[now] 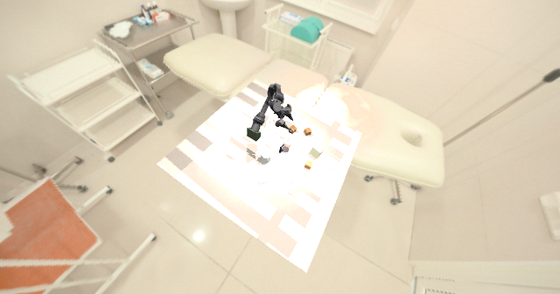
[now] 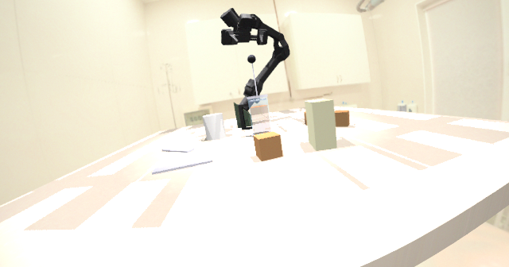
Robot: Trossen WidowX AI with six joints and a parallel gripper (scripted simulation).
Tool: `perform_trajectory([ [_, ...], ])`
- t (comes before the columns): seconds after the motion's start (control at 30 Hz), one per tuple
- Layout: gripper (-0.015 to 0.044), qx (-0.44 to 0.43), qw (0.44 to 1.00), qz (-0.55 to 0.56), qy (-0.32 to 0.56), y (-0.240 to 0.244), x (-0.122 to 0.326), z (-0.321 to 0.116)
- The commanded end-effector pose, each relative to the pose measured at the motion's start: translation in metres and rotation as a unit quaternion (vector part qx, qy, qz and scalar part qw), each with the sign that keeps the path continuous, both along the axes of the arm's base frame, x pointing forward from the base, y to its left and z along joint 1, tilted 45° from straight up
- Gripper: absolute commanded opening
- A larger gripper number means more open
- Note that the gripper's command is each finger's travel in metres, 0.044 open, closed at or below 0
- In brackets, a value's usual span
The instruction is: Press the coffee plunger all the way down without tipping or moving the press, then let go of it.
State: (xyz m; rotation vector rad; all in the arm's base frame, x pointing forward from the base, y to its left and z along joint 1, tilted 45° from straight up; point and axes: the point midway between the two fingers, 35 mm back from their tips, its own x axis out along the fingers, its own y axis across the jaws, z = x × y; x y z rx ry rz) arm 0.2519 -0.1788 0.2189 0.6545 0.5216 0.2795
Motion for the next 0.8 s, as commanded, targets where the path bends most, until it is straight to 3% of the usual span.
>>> perform_trajectory([
  [0.0, 0.0440, 0.039, 0.998, -0.039, -0.033, -0.017, -0.017, 0.004],
  [0.37, 0.0440, 0.039, 0.998, -0.040, -0.033, 0.024, -0.013, -0.039],
  [0.77, 0.0440, 0.038, 0.998, -0.038, -0.030, 0.028, -0.003, -0.044],
])
